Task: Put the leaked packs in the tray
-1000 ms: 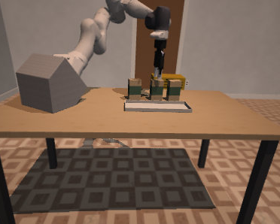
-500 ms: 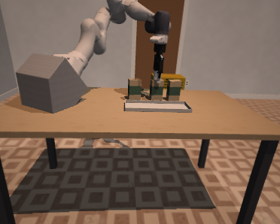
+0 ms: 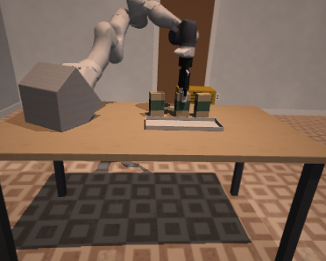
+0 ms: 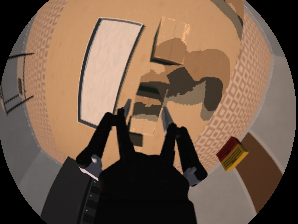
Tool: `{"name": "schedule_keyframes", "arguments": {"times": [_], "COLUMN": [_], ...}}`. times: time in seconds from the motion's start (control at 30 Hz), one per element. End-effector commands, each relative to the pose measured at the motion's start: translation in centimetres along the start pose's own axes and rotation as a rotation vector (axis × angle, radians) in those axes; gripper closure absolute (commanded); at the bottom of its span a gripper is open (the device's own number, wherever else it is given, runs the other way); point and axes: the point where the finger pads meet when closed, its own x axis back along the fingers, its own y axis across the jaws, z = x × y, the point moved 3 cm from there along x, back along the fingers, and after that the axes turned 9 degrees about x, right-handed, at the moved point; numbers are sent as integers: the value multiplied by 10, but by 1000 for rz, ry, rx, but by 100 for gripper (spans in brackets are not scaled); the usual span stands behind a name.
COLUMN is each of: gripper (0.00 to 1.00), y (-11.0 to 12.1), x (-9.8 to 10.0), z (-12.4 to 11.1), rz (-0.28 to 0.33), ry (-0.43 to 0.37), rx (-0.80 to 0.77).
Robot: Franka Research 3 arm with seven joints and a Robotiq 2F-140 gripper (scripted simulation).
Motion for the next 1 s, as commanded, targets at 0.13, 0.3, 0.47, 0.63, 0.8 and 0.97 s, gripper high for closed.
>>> {"name": "schedule_keyframes", "arguments": {"times": [0.13, 0.3, 0.47, 0.63, 0.8, 0.97], "gripper": [45, 45, 45, 45, 45, 45], "y": [-4, -4, -4, -4, -4, -4], "x": [-7, -9, -9, -9, -9, -9], "z": [-1, -1, -1, -1, -1, -1], "rz": [10, 10, 10, 10, 10, 10], "ry": [-7, -7, -7, -7, -7, -7], "rx": [8, 8, 8, 8, 8, 8]}}
